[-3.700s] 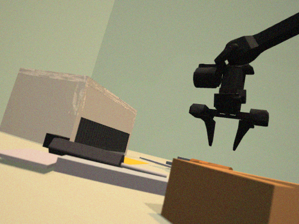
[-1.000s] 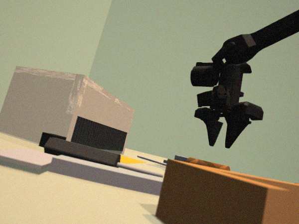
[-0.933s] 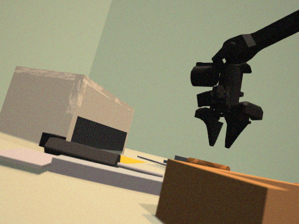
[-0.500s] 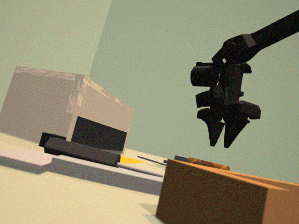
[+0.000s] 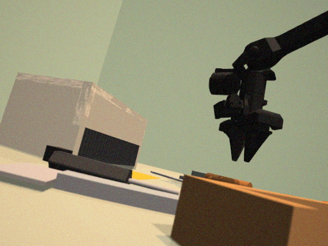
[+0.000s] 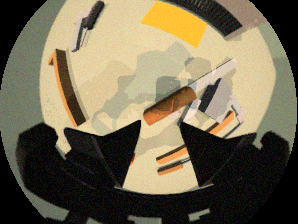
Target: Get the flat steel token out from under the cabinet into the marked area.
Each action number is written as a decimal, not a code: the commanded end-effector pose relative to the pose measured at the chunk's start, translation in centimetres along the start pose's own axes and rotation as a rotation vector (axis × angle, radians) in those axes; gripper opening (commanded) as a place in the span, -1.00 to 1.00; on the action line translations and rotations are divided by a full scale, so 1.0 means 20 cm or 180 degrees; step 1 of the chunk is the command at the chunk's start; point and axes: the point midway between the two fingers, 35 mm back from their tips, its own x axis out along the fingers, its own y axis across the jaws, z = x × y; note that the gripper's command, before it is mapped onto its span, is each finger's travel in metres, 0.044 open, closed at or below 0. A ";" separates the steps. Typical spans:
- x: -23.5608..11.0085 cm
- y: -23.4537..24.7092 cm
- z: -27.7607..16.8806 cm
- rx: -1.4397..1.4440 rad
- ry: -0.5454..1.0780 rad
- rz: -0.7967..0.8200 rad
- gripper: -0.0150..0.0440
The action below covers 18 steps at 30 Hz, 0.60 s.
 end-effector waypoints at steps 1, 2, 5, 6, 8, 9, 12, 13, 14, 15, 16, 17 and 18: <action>0.00 0.00 0.00 0.0113 0.0007 -0.0007 0.42; 0.00 0.00 0.00 0.0139 0.0007 -0.0007 0.42; 0.00 0.00 0.00 0.0214 0.0007 -0.0007 0.42; 0.00 0.00 0.00 0.0240 0.0007 -0.0007 0.42; 0.00 0.00 0.00 0.0290 0.0007 -0.0007 0.42; 0.00 0.00 0.00 0.0315 0.0007 -0.0007 0.42; 0.00 0.00 0.00 0.0391 0.0007 -0.0007 0.42; 0.00 0.00 0.00 0.0417 0.0007 -0.0007 0.42; 0.00 0.00 0.00 0.0442 0.0007 -0.0007 0.42; 0.00 0.00 0.00 0.0467 0.0007 -0.0007 0.42; 0.00 0.00 0.00 0.0492 0.0007 -0.0007 0.42; 0.00 0.00 0.00 0.0518 0.0007 -0.0007 0.42; 0.00 0.00 0.00 0.0543 0.0007 -0.0007 0.42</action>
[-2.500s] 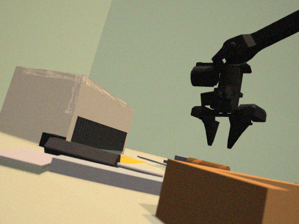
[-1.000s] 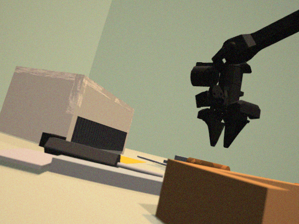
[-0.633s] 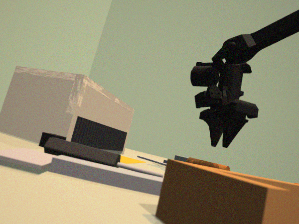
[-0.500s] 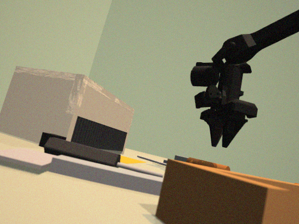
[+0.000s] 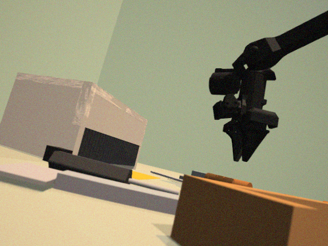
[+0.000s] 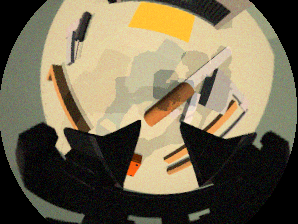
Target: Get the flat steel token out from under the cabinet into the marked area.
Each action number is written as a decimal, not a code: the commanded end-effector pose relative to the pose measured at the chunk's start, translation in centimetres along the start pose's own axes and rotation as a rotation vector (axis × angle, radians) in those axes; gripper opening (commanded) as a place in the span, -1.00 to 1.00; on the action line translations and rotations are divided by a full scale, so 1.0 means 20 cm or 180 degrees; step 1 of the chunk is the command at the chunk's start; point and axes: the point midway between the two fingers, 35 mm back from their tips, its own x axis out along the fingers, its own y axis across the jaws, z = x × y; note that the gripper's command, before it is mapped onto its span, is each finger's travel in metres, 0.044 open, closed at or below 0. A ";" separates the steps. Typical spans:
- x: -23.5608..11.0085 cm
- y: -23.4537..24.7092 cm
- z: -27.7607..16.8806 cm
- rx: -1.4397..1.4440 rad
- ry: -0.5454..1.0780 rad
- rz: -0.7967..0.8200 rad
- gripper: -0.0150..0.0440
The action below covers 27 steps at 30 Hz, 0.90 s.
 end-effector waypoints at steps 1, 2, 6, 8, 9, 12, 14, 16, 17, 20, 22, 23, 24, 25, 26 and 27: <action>0.00 0.00 0.00 0.0113 0.0006 -0.0008 0.42; 0.00 0.00 0.00 0.0139 0.0006 -0.0008 0.42; 0.00 0.00 0.00 0.0240 0.0006 -0.0008 0.42; 0.00 0.00 0.00 0.0290 0.0006 -0.0008 0.42; 0.00 0.00 0.00 0.0315 0.0006 -0.0008 0.42; 0.00 0.00 0.00 0.0391 0.0006 -0.0008 0.42; 0.00 0.00 0.00 0.0442 0.0006 -0.0008 0.42; 0.00 0.00 0.00 0.0492 0.0006 -0.0008 0.42; 0.00 0.00 0.00 0.0518 0.0006 -0.0008 0.42; 0.00 0.00 0.00 0.0593 0.0005 -0.0008 0.42; 0.00 0.00 0.00 0.0644 0.0005 -0.0008 0.42; 0.00 0.00 0.00 0.0669 0.0005 -0.0008 0.42; 0.00 0.00 0.00 0.0694 0.0005 -0.0008 0.42; 0.00 0.00 0.00 0.0720 0.0005 -0.0008 0.42; 0.00 0.00 0.00 0.0745 0.0005 -0.0008 0.42; 0.00 0.00 0.00 0.0770 0.0005 -0.0008 0.42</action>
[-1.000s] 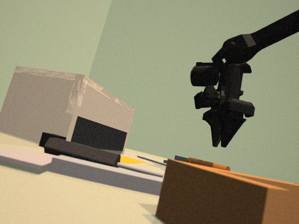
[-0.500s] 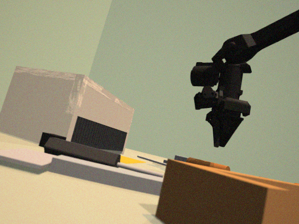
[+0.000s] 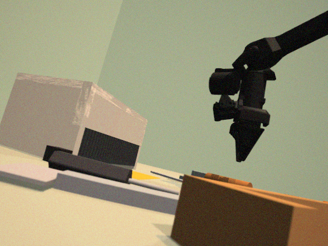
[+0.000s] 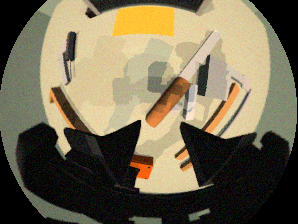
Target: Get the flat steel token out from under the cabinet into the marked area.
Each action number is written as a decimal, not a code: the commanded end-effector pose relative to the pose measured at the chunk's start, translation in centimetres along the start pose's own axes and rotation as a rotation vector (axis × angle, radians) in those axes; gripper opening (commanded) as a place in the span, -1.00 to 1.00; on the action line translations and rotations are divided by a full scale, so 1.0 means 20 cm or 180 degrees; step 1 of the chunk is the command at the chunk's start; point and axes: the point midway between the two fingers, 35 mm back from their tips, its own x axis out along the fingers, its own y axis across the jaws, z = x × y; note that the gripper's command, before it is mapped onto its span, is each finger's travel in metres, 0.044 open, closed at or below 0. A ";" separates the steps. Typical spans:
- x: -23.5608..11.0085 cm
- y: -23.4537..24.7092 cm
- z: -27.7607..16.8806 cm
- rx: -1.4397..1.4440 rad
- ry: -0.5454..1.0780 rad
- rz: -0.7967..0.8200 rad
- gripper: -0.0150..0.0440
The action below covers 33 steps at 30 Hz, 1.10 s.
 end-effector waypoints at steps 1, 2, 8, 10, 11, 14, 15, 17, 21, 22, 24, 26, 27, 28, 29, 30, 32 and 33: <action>0.00 0.00 0.00 0.0113 0.0004 -0.0009 0.42; 0.00 0.00 0.00 0.0139 0.0004 -0.0009 0.42; 0.00 0.00 0.00 0.0290 0.0004 -0.0009 0.42; 0.00 0.00 0.00 0.0341 0.0004 -0.0009 0.42; 0.00 0.00 0.00 0.0366 0.0004 -0.0009 0.42; 0.00 0.00 0.00 0.0442 0.0004 -0.0009 0.42; 0.00 0.00 0.00 0.0467 0.0004 -0.0009 0.42; 0.00 0.00 0.00 0.0518 0.0004 -0.0009 0.42; 0.00 0.00 0.00 0.0619 0.0004 -0.0009 0.42; 0.00 0.00 0.00 0.0644 0.0003 -0.0009 0.42; 0.00 0.00 0.00 0.0694 0.0003 -0.0009 0.42; 0.00 0.00 0.00 0.0745 0.0003 -0.0009 0.42; 0.00 0.00 0.00 0.0770 0.0003 -0.0009 0.42; 0.00 0.00 0.00 0.0796 0.0003 -0.0009 0.42; 0.00 0.00 0.00 0.0821 0.0003 -0.0009 0.42; 0.00 0.00 0.00 0.0846 0.0003 -0.0009 0.42; 0.00 0.00 0.00 0.0897 0.0003 -0.0009 0.42; 0.00 0.00 0.00 0.0922 0.0003 -0.0009 0.42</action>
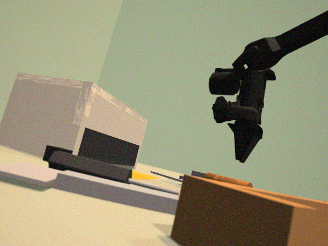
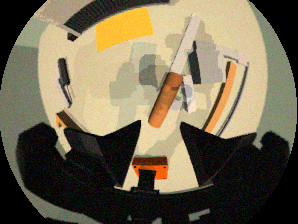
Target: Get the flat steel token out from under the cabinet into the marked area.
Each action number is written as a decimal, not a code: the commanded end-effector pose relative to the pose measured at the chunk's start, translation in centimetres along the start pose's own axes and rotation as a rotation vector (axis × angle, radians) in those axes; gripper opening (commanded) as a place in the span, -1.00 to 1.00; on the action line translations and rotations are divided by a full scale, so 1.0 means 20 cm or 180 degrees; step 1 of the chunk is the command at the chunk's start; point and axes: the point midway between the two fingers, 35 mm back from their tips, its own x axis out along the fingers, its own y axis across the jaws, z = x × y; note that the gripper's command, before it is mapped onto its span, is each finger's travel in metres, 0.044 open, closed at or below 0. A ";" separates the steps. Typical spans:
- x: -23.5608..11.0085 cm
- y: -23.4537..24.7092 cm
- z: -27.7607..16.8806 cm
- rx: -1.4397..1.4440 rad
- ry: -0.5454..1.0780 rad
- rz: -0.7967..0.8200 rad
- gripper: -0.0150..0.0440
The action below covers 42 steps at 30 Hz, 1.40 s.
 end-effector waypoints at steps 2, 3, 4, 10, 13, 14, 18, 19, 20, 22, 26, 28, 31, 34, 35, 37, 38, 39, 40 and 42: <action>0.00 0.00 0.00 0.0138 0.0002 -0.0009 0.42; 0.00 0.00 0.00 0.0164 0.0002 -0.0009 0.42; 0.00 0.00 0.00 0.0189 0.0002 -0.0009 0.42; 0.00 0.00 0.00 0.0341 0.0002 -0.0010 0.42; 0.00 0.00 0.00 0.0416 0.0002 -0.0010 0.42; 0.00 0.00 0.00 0.0442 0.0001 -0.0010 0.42; 0.00 0.00 0.00 0.0543 0.0001 -0.0010 0.42; 0.00 0.00 0.00 0.0568 0.0001 -0.0010 0.42; 0.00 0.00 0.00 0.0593 0.0001 -0.0010 0.42; 0.00 0.00 0.00 0.0644 0.0001 -0.0010 0.42; 0.00 0.00 0.00 0.0745 0.0001 -0.0010 0.42; 0.00 0.00 0.00 0.0795 0.0001 -0.0010 0.42; 0.00 0.00 0.00 0.0871 0.0001 -0.0010 0.42; 0.00 0.00 0.00 0.0946 0.0001 -0.0010 0.42; 0.00 0.00 0.00 0.0971 0.0001 -0.0010 0.42; 0.02 0.00 0.00 0.0991 0.0001 -0.0010 0.42; 0.04 0.00 0.00 0.1010 0.0001 -0.0010 0.42; 0.05 -0.01 0.00 0.1030 0.0001 -0.0010 0.42; 0.08 -0.01 0.00 0.1053 0.0000 -0.0010 0.42; 0.12 -0.01 0.00 0.1099 0.0001 -0.0010 0.42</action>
